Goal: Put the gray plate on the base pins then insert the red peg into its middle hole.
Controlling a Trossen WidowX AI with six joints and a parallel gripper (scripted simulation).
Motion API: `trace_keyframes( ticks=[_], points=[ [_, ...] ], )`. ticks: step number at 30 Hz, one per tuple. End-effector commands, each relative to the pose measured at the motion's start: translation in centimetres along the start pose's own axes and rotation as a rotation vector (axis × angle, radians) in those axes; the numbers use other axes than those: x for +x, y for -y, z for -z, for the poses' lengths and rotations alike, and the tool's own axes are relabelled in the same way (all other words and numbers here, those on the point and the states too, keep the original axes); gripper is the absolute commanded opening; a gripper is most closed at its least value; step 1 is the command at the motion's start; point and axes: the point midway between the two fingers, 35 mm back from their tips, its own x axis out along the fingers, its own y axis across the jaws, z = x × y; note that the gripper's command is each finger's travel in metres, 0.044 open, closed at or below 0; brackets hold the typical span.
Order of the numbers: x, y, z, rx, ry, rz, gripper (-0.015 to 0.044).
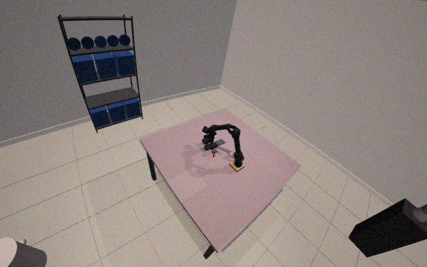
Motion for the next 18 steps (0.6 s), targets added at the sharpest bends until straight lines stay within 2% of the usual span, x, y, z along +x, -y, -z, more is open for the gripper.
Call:
trace_keyframes(
  ticks=[1, 3, 16, 18],
  points=[
    [0.93, -0.13, 0.12, 0.004, -0.007, -0.004, 0.044],
    [1.03, -0.14, 0.12, 0.004, -0.007, -0.004, 0.044],
    [1.03, -0.14, 0.12, 0.004, -0.007, -0.004, 0.0099],
    [1.03, -0.14, 0.12, 0.004, -0.007, -0.004, 0.0085]
  ],
)
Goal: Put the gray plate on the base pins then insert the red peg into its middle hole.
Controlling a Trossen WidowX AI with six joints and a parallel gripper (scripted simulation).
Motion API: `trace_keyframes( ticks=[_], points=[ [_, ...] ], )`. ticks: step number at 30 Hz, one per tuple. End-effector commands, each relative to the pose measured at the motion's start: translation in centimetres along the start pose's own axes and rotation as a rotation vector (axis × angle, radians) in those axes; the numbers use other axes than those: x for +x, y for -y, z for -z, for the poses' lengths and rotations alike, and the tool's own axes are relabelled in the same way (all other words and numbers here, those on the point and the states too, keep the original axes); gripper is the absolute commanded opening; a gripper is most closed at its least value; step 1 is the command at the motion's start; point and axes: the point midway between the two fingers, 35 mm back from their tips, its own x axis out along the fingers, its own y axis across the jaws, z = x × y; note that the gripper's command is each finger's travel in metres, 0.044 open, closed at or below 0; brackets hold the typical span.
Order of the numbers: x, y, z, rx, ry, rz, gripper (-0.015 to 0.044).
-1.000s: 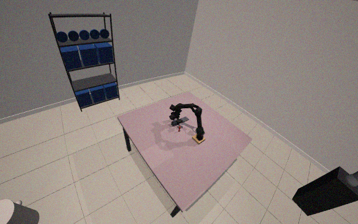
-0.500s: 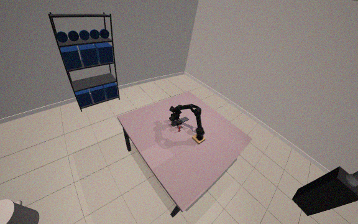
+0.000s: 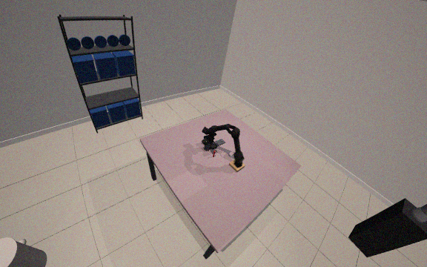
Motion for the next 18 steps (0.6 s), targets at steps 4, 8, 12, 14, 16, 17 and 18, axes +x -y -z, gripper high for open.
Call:
trace_keyframes(
  ticks=[4, 8, 12, 14, 16, 17, 18],
  points=[
    [0.06, 0.01, 0.05, 0.004, -0.004, 0.001, 0.0059],
    [0.06, 0.01, 0.05, 0.004, -0.004, 0.001, 0.0032],
    [0.06, 0.01, 0.05, 0.004, -0.004, 0.001, 0.0005],
    [0.06, 0.01, 0.05, 0.004, -0.004, 0.001, 0.0],
    [0.06, 0.01, 0.05, 0.004, -0.004, 0.001, 0.0],
    [0.01, 0.02, 0.05, 0.004, -0.004, 0.001, 0.0],
    [-0.13, 0.06, 0.04, 0.004, -0.004, 0.001, 0.0]
  ],
)
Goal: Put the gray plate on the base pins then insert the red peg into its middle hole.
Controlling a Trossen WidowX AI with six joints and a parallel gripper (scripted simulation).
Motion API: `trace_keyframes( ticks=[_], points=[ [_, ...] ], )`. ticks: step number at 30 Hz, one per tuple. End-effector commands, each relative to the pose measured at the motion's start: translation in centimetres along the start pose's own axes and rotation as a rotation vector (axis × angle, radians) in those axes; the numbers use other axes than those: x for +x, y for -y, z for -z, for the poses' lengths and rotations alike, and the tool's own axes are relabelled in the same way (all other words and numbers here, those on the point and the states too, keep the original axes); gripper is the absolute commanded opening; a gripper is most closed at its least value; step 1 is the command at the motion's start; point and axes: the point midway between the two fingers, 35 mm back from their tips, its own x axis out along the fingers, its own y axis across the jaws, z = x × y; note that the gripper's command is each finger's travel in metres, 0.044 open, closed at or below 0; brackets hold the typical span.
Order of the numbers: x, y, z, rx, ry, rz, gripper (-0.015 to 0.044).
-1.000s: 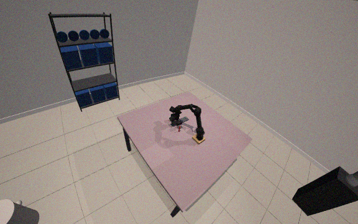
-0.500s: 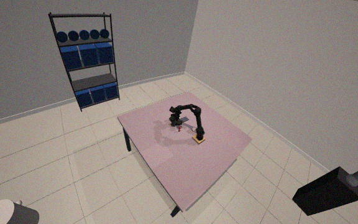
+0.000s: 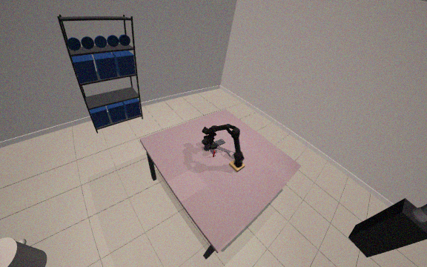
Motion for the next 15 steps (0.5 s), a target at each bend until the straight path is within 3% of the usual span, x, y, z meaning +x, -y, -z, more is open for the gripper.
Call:
trace_keyframes(
  ticks=[1, 15],
  points=[
    [-0.4, 0.1, 0.0, 0.003, -0.004, 0.001, 0.0],
    [-4.7, 0.9, -0.1, 0.003, -0.004, 0.002, 0.0]
  ],
)
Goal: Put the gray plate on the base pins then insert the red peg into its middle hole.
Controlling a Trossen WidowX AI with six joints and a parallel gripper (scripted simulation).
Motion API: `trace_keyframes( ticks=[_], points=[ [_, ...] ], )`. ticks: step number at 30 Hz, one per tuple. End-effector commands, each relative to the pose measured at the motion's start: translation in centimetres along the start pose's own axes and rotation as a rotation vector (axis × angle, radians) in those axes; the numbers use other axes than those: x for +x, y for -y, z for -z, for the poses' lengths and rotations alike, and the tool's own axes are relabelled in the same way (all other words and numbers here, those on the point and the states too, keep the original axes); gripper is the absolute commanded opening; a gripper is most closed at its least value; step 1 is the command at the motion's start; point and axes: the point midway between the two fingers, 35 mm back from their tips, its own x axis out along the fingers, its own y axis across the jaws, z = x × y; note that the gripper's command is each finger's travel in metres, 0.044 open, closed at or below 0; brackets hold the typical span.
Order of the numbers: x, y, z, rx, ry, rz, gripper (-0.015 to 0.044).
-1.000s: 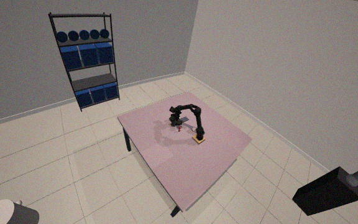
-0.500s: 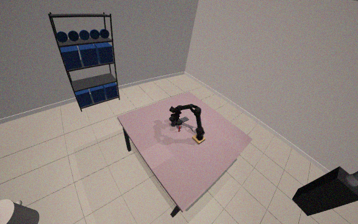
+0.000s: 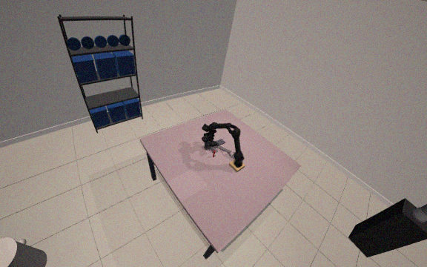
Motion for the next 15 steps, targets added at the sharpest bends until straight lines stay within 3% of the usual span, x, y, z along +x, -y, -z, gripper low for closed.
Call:
trace_keyframes(
  ticks=[1, 15],
  points=[
    [-1.7, 0.3, 0.0, -0.003, 0.0, 0.009, 0.0],
    [-6.3, 0.4, 0.3, 0.001, 0.0, 0.013, 0.0]
  ],
)
